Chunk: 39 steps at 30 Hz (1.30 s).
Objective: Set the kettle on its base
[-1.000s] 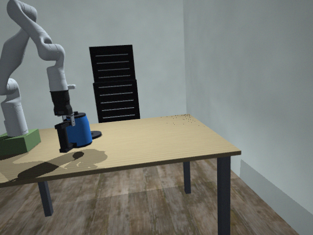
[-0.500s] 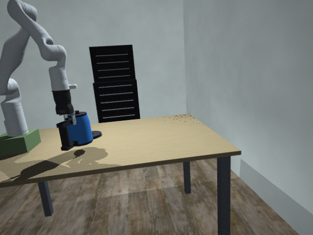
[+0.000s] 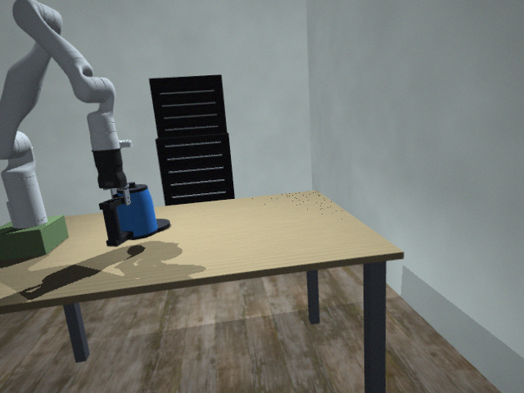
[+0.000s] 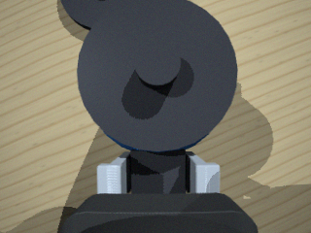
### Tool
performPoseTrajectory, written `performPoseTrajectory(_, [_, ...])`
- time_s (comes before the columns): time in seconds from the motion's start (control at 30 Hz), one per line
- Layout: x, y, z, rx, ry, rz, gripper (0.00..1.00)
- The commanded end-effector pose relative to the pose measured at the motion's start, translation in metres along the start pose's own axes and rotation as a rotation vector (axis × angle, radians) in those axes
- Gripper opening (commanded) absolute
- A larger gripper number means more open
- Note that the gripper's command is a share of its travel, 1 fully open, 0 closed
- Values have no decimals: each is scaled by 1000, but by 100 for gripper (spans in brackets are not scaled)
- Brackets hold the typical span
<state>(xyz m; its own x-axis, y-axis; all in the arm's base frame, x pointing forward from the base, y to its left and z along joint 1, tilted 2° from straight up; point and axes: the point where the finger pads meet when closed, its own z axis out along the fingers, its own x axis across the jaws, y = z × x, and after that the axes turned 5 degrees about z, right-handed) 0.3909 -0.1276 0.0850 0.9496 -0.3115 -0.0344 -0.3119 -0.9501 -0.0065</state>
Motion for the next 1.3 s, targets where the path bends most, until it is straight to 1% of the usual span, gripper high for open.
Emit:
performPoseTrajectory(0.0, [-2,-7,-3,-6,8,-10,0])
performPoseTrajectory(0.5, [-28,-56,-3,-5,8,-11,0])
performPoseTrajectory(0.57, [-28,-56,-3,-5,8,-11,0])
performPoseTrajectory(1.07, [-52,-102,-2,-4,8,-11,0])
performPoseTrajectory(1.13, [-52,-102,-2,-4,8,-11,0])
performPoseTrajectory(1.27, [-58,-113,-2,-4,8,-11,0])
